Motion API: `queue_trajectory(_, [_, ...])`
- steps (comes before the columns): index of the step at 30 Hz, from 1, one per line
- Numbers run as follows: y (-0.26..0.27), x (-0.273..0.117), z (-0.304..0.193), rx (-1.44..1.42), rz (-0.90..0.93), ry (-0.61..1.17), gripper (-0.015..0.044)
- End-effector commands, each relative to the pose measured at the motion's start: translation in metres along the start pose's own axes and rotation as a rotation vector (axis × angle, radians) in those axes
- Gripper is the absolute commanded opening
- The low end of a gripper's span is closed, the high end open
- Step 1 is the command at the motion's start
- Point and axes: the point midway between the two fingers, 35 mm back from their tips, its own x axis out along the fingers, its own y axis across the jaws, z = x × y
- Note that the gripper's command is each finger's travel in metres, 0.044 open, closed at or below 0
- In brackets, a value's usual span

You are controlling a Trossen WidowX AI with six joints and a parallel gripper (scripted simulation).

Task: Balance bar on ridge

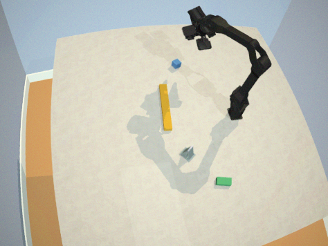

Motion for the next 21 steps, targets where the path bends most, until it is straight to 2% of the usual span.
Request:
queue_trajectory(1, [0.015, -0.003, 0.029, -0.103, 0.043, -0.066, 0.0315])
queue_trajectory(21, [0.089, -0.036, 0.129, -0.483, 0.190, -0.309, 0.0315])
